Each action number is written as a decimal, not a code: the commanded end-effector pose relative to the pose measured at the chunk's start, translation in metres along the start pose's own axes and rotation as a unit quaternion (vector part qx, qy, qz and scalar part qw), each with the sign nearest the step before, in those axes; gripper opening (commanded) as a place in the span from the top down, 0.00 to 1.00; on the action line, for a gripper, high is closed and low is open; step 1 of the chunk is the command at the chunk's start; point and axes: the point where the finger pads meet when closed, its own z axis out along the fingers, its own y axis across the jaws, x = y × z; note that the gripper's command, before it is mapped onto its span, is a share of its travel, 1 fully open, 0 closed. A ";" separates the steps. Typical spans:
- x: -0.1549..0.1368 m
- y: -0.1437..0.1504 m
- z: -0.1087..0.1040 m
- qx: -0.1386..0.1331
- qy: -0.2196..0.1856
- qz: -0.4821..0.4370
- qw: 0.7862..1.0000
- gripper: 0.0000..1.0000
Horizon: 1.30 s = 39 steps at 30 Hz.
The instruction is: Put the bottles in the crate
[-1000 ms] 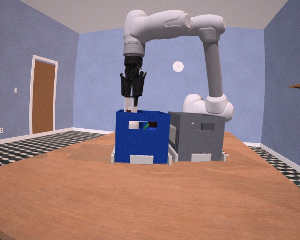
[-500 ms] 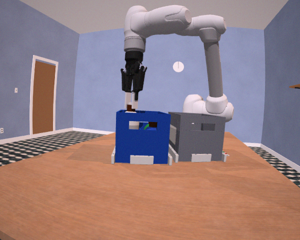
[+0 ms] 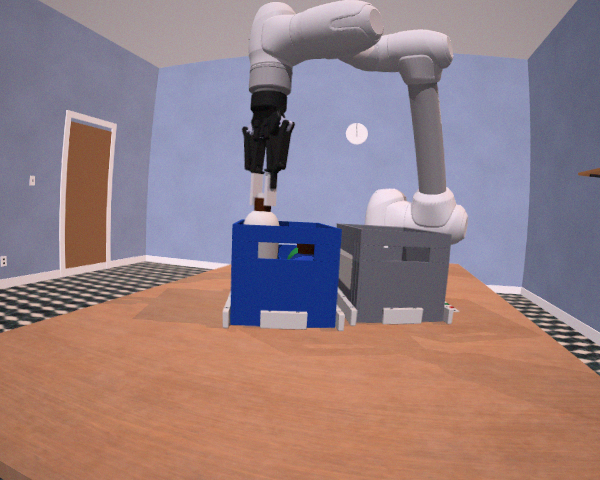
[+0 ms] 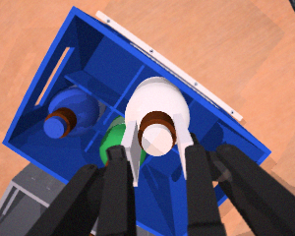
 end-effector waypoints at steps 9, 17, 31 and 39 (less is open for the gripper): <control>0.000 0.000 -0.017 0.000 0.000 0.000 1.000 1.00; 0.000 0.000 -0.027 0.000 0.000 0.000 1.000 1.00; 0.000 0.000 -0.050 0.000 0.000 0.000 1.000 1.00; 0.000 0.000 -0.060 0.000 0.000 0.000 1.000 1.00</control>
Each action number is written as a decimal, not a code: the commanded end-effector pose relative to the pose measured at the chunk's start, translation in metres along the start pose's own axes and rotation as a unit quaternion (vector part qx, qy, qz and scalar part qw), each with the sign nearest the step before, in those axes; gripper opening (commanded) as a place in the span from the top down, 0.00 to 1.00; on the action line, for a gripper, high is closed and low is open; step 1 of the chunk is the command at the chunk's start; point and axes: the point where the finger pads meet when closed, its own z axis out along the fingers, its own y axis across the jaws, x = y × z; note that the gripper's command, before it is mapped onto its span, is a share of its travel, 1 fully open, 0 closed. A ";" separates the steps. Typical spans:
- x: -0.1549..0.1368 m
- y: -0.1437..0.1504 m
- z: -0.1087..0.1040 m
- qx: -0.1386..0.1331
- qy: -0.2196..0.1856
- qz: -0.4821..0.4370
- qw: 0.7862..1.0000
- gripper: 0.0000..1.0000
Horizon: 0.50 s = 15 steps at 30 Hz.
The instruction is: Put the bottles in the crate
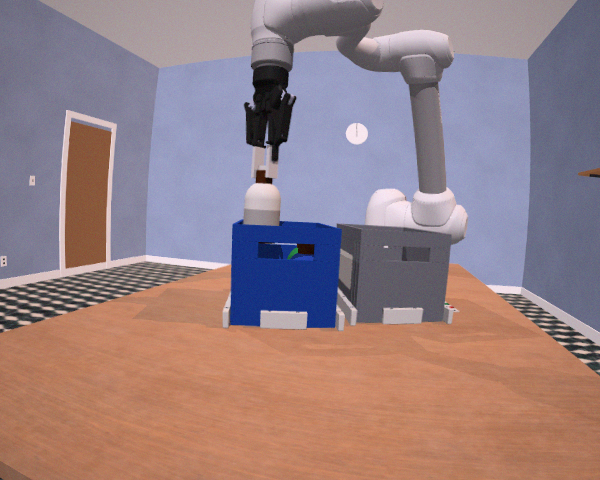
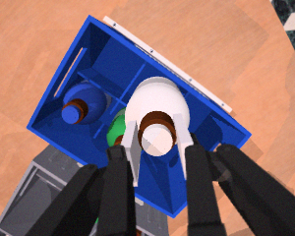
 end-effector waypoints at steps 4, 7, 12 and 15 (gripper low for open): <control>0.000 0.000 -0.011 0.000 0.000 0.000 1.000 1.00; 0.000 0.000 -0.016 0.000 0.000 0.000 1.000 1.00; 0.000 0.000 -0.021 0.000 0.000 0.000 1.000 1.00; 0.000 0.000 -0.026 0.000 0.000 0.000 1.000 1.00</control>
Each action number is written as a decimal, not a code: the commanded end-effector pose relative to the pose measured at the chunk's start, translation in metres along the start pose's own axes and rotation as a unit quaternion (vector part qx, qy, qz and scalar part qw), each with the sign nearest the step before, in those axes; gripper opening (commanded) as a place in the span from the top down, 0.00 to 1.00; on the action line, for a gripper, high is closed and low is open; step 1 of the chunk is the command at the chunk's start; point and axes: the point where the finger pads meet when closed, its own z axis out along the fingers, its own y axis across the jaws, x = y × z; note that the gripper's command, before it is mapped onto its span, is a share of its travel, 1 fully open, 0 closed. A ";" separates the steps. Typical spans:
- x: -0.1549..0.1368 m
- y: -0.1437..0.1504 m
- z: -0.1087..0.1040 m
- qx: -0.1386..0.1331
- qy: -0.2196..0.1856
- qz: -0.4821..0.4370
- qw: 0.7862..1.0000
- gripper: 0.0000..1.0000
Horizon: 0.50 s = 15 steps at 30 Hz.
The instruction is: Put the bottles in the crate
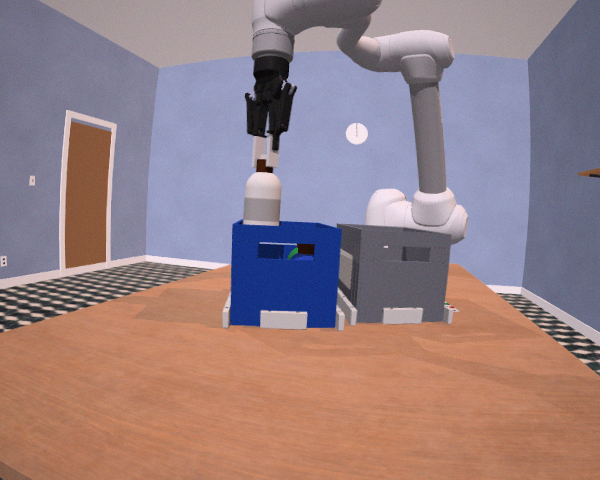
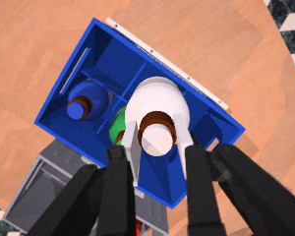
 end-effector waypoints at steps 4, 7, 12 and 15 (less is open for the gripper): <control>0.000 0.000 -0.011 0.000 0.000 0.000 1.000 1.00; 0.000 0.000 -0.016 0.000 0.000 0.000 1.000 1.00; 0.000 0.000 -0.024 0.000 0.000 0.000 1.000 1.00; 0.000 0.000 -0.026 0.000 0.000 0.000 1.000 1.00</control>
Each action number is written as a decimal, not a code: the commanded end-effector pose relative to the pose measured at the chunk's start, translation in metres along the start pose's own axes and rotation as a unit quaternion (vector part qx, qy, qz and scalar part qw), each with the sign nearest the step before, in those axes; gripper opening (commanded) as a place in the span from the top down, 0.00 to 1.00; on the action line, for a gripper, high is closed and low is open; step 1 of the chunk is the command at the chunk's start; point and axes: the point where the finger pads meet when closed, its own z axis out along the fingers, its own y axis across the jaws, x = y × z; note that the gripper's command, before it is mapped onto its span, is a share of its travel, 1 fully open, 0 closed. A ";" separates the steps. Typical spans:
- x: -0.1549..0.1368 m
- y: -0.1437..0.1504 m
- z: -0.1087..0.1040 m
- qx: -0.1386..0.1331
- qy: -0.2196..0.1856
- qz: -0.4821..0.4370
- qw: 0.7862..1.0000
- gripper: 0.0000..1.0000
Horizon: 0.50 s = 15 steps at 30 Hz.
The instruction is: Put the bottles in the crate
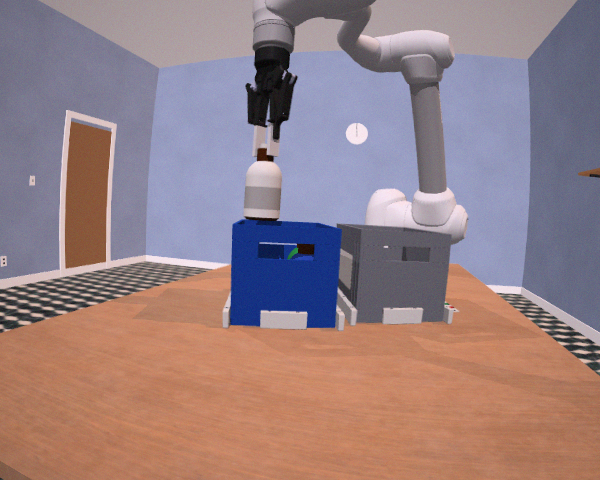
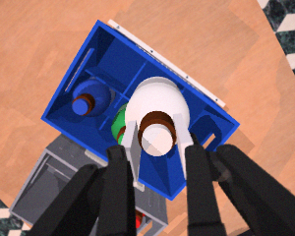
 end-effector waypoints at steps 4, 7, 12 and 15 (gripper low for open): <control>0.000 0.000 -0.008 0.000 0.000 0.000 1.000 1.00; 0.000 0.000 -0.008 0.000 0.000 0.000 1.000 1.00; -0.001 -0.002 -0.008 0.000 0.000 0.000 1.000 1.00; -0.003 -0.005 -0.008 0.000 0.000 0.000 1.000 1.00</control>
